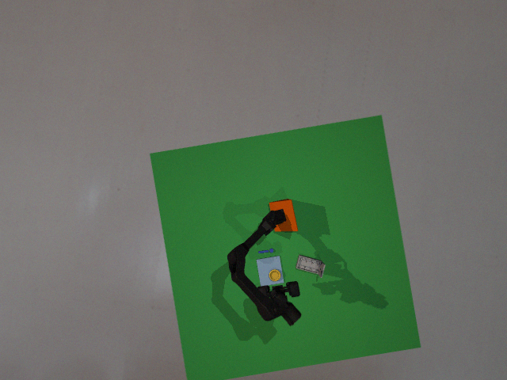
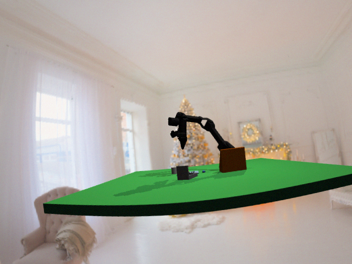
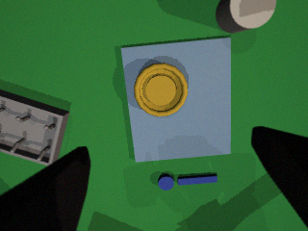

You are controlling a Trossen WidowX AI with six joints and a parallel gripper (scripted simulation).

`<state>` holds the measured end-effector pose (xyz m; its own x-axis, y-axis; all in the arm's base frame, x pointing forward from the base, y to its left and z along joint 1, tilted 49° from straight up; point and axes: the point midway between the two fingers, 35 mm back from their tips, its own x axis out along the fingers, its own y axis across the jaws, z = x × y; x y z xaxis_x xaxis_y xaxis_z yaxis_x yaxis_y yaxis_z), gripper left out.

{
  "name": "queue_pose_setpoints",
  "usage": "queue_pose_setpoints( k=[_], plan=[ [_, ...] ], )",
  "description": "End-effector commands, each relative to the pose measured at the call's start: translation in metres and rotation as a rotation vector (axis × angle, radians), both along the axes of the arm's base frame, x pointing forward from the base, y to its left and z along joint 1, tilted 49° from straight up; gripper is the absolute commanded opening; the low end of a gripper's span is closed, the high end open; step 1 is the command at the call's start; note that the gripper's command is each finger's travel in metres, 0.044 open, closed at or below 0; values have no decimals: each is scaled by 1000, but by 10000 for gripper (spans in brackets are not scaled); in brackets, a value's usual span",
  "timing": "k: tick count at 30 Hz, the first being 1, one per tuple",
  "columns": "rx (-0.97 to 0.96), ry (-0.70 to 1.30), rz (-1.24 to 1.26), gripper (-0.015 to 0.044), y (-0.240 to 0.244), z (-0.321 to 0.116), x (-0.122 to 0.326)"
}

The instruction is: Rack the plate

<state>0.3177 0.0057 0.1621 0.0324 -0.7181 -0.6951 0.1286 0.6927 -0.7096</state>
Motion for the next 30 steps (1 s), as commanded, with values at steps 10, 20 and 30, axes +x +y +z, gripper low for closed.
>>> queue_pose_setpoints(
  k=[10, 20, 30],
  plan=[
    [-35, 71, -17, 400, -48, -41, 1],
    [-46, 89, -64, 400, -85, -72, -2],
    [-45, 88, -63, 400, -96, -82, -2]
  ],
)
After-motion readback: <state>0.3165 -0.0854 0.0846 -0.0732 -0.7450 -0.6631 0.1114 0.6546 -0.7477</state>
